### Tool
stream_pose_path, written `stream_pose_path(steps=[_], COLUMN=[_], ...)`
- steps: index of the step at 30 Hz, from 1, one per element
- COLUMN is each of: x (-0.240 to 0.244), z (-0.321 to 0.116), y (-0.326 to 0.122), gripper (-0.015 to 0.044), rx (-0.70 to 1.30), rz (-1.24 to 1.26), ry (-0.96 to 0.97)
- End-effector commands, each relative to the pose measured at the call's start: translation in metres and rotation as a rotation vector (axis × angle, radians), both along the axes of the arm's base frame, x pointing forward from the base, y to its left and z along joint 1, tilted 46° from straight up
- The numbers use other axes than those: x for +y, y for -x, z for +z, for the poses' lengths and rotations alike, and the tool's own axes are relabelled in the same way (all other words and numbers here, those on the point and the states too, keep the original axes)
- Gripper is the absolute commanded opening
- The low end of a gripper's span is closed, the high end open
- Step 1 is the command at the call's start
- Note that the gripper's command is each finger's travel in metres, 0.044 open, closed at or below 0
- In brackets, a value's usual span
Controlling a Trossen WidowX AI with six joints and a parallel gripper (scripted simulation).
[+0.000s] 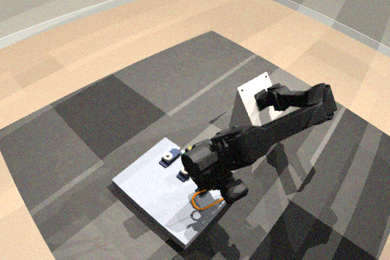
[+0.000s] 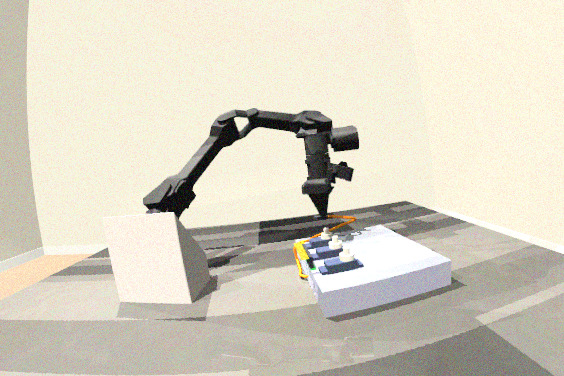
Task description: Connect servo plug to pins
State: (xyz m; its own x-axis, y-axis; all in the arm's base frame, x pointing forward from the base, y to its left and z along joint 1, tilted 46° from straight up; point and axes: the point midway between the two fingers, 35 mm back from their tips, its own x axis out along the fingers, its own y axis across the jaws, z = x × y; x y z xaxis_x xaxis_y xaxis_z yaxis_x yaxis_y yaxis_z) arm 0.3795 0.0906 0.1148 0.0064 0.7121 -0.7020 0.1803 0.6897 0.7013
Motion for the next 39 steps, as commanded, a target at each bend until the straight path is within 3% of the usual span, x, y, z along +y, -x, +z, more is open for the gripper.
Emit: stream_pose_path(steps=[1, 39], x=[-0.007, -0.045], z=[-0.002, -0.036], y=[0.006, 0.067], gripper=[0.0000, 0.0000], rx=[0.098, 1.031], rz=[-0.103, -1.030], ry=[0.001, -0.002])
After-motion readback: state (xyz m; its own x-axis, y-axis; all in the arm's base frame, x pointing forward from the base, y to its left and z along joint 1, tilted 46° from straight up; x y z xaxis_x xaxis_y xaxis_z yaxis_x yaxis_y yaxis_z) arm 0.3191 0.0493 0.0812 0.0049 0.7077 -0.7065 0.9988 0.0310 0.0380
